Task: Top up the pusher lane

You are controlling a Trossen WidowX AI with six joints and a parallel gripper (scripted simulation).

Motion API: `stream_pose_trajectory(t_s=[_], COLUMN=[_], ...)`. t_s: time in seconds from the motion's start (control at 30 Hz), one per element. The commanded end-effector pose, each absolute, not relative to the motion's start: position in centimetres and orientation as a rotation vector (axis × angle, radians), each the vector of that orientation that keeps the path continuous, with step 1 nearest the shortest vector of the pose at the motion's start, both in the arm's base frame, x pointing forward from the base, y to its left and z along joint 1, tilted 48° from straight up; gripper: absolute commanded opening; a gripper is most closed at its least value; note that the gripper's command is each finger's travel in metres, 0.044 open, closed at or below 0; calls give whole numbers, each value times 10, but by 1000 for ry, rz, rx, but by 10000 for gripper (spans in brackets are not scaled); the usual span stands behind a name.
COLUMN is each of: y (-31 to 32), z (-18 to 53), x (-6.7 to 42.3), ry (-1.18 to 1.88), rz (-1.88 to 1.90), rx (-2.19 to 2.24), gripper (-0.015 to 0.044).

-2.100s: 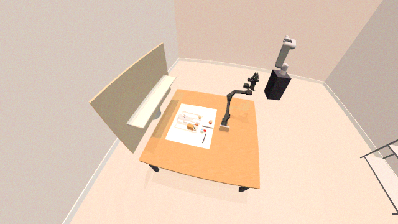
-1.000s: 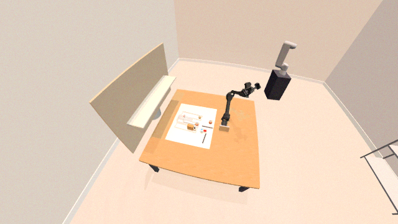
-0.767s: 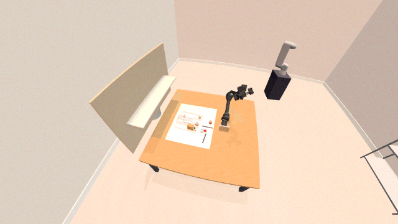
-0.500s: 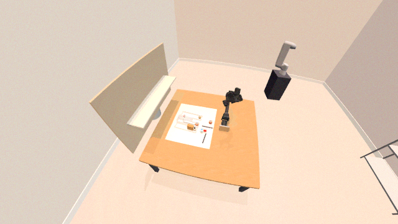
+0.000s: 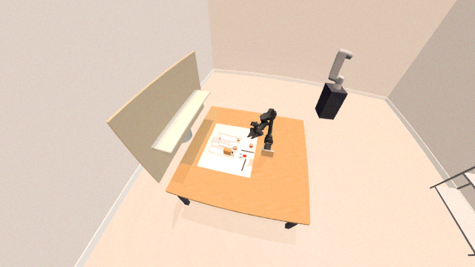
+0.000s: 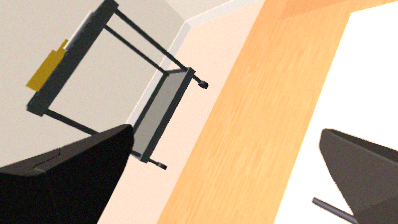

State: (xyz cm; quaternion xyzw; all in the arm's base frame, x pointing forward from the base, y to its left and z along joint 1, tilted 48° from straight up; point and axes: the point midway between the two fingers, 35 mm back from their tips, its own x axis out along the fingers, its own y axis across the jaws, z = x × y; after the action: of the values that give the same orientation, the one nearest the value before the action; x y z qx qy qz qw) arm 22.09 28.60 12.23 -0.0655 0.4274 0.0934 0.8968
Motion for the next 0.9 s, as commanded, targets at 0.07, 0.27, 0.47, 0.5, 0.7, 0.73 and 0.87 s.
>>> stream_pose_trajectory(t_s=[0.07,0.27,0.47,0.5,0.7,0.73,0.87], y=[189,95,12,3,-7,-7,-19], z=[90,77,83,85,89,89,78], x=[237,225,186,180,176,176,175], ry=[1050,1238,1470,1503,1529,1529,1529], rz=[-127,-431,-735,-772,-802,-802,-801], rx=[-262,-376,-484,-497,-507,-507,-507], gripper=[440,440,440,440,440,440,440])
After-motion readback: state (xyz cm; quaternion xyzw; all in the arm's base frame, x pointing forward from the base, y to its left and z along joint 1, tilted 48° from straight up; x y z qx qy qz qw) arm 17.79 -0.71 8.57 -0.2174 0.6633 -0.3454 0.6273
